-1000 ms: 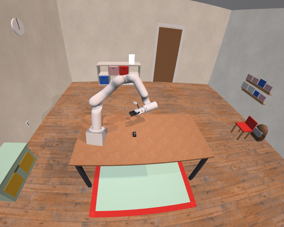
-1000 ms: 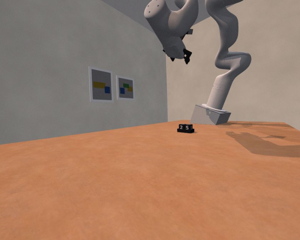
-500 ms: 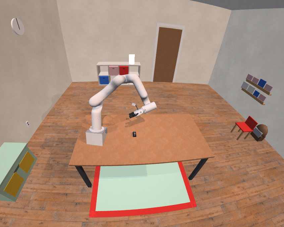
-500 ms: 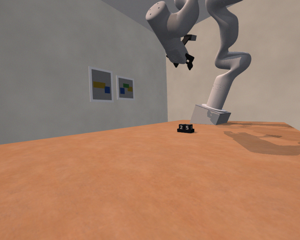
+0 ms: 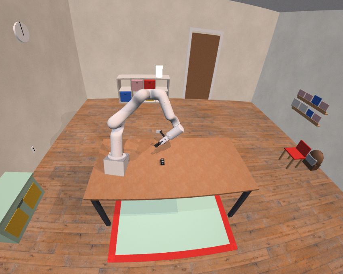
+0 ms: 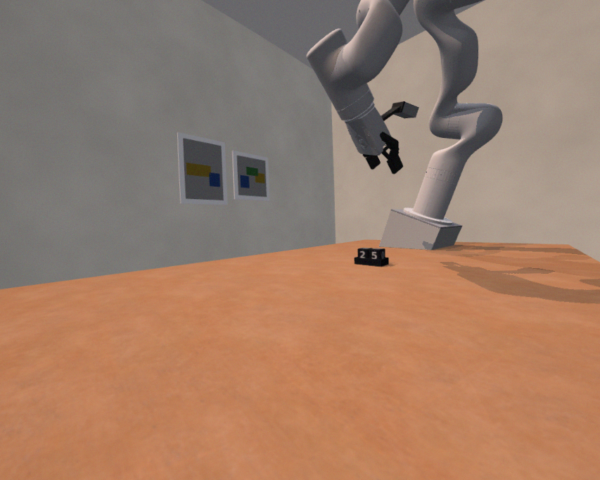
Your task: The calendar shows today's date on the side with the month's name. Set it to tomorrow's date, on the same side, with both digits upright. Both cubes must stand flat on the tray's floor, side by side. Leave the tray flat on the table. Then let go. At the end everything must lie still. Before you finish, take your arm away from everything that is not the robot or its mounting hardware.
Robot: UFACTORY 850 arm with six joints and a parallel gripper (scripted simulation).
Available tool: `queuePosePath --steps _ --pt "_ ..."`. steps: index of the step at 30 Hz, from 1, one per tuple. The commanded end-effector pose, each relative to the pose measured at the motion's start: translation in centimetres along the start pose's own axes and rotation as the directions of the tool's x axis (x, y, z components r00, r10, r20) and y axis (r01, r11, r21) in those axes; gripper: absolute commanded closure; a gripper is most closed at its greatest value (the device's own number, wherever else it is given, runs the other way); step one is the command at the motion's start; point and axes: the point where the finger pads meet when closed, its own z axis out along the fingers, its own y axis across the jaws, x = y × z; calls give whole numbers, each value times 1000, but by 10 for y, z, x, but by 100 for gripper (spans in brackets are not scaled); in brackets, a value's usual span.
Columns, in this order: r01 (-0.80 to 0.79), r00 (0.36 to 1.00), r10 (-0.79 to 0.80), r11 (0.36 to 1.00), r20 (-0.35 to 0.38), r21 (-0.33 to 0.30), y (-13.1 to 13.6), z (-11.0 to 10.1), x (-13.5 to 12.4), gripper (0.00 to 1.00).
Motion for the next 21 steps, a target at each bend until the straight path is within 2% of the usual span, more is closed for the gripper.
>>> queuePosePath --steps 1,7,9,10,11,18,21 --pt "-84 992 95 988 79 -126 24 14 -15 0" --pt "-221 951 272 929 144 -297 49 24 -37 0" --pt "-221 951 272 929 144 -297 49 24 -37 0" --pt "-239 943 298 917 149 -318 51 25 -40 0" --pt "-297 911 380 874 161 -386 58 27 -50 0" --pt "-412 815 557 751 159 -516 64 29 -72 0" --pt "-476 736 662 655 142 -586 62 30 -84 0"
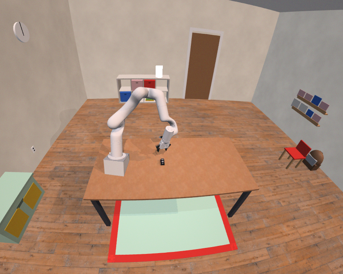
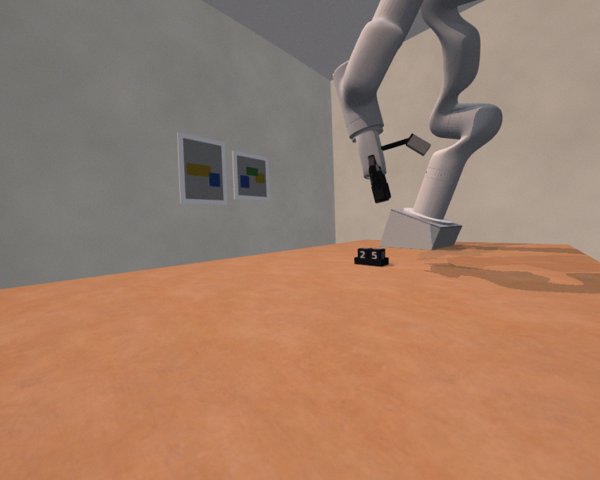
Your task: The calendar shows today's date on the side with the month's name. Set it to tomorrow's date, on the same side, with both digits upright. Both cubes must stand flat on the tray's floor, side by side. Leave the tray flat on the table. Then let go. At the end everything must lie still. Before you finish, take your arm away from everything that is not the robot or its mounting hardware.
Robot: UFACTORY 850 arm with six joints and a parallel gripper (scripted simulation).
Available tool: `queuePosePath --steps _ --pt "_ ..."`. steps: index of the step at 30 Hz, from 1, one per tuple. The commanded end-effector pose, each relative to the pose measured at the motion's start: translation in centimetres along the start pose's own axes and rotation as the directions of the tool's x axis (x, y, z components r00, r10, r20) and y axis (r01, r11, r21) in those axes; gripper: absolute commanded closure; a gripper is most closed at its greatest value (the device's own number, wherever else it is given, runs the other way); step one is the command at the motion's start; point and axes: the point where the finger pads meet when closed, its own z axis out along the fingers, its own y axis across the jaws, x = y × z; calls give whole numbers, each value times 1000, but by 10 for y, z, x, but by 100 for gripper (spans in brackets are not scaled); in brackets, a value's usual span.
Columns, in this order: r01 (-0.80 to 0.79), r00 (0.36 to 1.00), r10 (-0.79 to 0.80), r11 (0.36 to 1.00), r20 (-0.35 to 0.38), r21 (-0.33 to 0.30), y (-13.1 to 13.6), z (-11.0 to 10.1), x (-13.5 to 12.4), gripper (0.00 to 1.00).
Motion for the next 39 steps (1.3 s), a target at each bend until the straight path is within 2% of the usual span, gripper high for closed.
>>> queuePosePath --steps 1,3,5,7,10,30,39 --pt "-128 989 134 988 66 -88 6 6 -12 0" --pt "-186 976 197 975 90 -121 5 8 -18 0" --pt "-186 976 197 975 90 -121 5 8 -18 0" --pt "-269 949 291 948 123 -169 3 10 -28 0" --pt "-321 925 351 926 142 -200 1 11 -35 0" --pt "-318 926 350 926 145 -201 0 11 -35 0" --pt "-212 956 243 960 166 -184 1 13 -31 0"
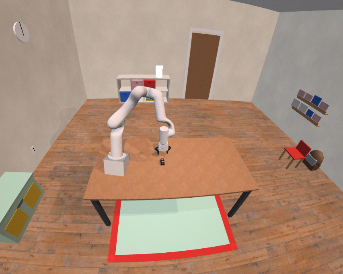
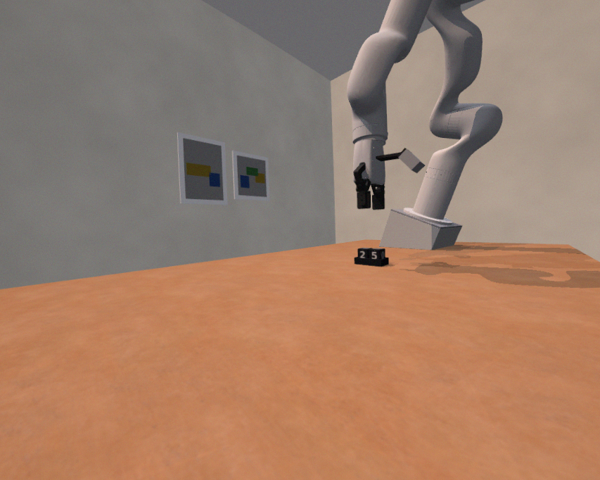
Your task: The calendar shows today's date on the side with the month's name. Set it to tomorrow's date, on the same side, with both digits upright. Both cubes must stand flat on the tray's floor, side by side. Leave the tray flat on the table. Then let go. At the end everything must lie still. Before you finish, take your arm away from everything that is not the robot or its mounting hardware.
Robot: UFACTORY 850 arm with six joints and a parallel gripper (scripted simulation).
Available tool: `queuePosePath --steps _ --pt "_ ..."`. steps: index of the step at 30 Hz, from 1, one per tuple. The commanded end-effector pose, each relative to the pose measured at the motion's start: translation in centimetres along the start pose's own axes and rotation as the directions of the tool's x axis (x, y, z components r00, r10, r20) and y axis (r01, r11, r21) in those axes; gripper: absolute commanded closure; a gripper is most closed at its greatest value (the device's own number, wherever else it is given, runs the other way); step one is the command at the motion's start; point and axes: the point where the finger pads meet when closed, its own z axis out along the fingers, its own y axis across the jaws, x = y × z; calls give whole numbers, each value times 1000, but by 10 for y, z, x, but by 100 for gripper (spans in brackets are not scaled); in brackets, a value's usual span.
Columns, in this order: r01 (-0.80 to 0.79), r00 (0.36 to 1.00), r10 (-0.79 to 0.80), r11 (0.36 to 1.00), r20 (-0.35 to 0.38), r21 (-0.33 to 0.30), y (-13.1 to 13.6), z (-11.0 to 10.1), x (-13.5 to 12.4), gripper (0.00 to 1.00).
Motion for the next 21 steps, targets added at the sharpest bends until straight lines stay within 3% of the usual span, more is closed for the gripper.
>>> queuePosePath --steps 1,7,14,17,19,21 --pt "55 999 -55 998 0 -6 0 0 2 0" --pt "271 963 -271 963 0 -7 -1 2 11 0" --pt "539 843 -539 843 1 -8 -3 5 23 0" --pt "555 832 -555 832 2 -8 -4 5 23 0" --pt "668 744 -668 744 3 -8 -5 6 29 0" --pt "698 716 -698 716 3 -8 -5 7 31 0"
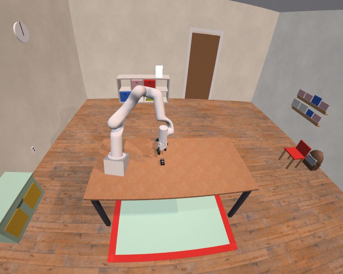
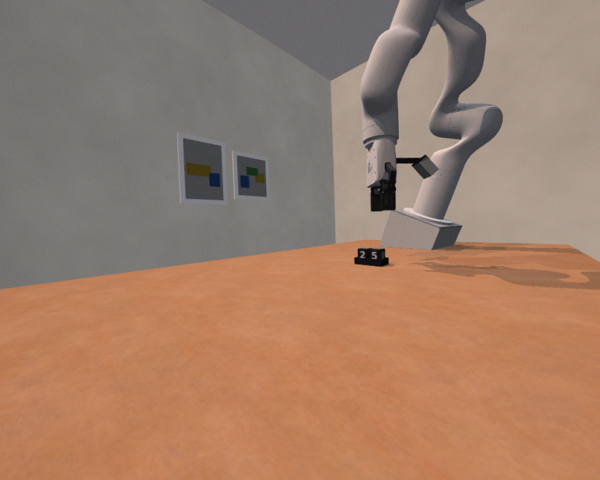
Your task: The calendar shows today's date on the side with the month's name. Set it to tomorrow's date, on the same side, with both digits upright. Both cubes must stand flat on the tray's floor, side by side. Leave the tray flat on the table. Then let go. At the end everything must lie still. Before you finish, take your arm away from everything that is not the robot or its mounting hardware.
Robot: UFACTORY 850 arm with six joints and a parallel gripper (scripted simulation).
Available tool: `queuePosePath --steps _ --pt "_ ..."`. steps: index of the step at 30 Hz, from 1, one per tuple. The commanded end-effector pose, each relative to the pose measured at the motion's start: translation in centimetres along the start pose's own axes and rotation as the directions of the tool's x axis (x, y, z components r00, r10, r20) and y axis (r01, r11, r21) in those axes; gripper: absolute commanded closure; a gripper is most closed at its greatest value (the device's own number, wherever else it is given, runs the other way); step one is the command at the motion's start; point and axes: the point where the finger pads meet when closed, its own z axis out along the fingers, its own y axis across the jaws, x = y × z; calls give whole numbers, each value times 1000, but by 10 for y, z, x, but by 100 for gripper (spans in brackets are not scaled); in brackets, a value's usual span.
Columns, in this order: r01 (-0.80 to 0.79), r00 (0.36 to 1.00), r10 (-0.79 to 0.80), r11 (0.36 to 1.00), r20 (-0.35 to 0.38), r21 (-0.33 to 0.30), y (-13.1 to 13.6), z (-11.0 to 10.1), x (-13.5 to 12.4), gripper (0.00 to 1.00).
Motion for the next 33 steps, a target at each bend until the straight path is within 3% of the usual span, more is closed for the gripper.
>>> queuePosePath --steps 1,6,11,14,15,20,28,30,32,33 --pt "171 985 -171 985 12 -25 4 1 6 0" --pt "326 945 -325 945 16 -23 6 2 12 0" --pt "518 855 -518 855 20 -20 9 4 20 0" --pt "544 839 -544 839 21 -19 9 5 21 0" --pt "611 792 -611 791 22 -17 10 5 24 0" --pt "731 683 -730 683 25 -14 13 7 30 0" --pt "903 429 -903 429 28 -6 16 9 41 0" --pt "903 429 -903 429 28 -6 16 9 41 0" --pt "954 301 -953 301 28 -2 17 10 46 0" --pt "955 298 -954 298 28 -1 18 10 47 0"
